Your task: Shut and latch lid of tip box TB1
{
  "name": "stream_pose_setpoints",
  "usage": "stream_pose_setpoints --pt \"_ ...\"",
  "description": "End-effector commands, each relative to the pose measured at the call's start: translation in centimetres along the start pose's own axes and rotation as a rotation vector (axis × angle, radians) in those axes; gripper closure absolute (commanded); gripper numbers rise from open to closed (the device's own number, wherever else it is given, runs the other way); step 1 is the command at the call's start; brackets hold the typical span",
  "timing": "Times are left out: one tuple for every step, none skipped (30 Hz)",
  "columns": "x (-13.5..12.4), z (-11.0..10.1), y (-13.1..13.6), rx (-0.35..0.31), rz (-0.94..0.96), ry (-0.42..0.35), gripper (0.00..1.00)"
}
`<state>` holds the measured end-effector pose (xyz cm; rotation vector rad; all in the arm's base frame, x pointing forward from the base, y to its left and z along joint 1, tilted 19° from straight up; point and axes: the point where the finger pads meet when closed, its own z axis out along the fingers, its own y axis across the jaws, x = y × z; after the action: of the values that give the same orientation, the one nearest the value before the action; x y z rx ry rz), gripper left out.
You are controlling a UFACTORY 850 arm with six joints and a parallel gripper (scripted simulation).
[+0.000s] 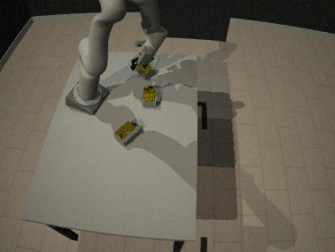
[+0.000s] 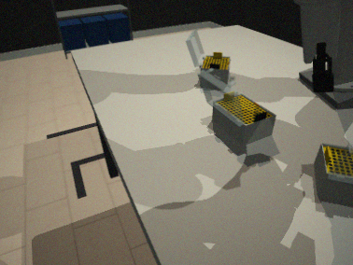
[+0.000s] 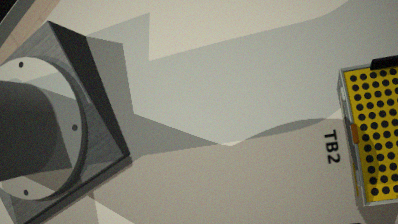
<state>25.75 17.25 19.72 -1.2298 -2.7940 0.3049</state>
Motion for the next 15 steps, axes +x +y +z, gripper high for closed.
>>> stream_pose_setpoints --pt "-1.3 -0.1 -0.6 -0.002 0.049 0.027 0.0" --pt "-1.8 -0.1 -0.8 -0.003 0.079 0.041 0.0" --pt "-2.2 -0.1 -1.1 -0.004 0.103 0.053 0.0" --pt "-2.6 -0.1 -1.3 -0.004 0.103 0.053 0.0" --pt "-2.8 -0.1 -1.4 -0.004 0.103 0.053 0.0" --pt "-2.8 -0.1 -1.4 -0.004 0.103 0.053 0.0" --pt "-3.2 -0.1 -1.7 -0.006 0.133 0.067 0.0" --pt "-3.7 -0.1 -1.9 -0.008 0.163 0.081 0.0" --pt "-4.1 0.0 -2.2 -0.009 0.187 0.093 0.0" --pt "-4.5 0.0 -2.5 -0.009 0.187 0.093 0.0" --pt "-4.6 0.0 -2.6 -0.009 0.187 0.093 0.0" --pt "-4.6 0.0 -2.6 -0.009 0.187 0.093 0.0" --pt "-5.0 0.0 -2.9 -0.012 0.217 0.107 0.0" --pt "-5.4 0.0 -3.2 -0.015 0.247 0.121 0.0" --pt "-5.8 0.0 -3.5 -0.017 0.271 0.132 0.0"
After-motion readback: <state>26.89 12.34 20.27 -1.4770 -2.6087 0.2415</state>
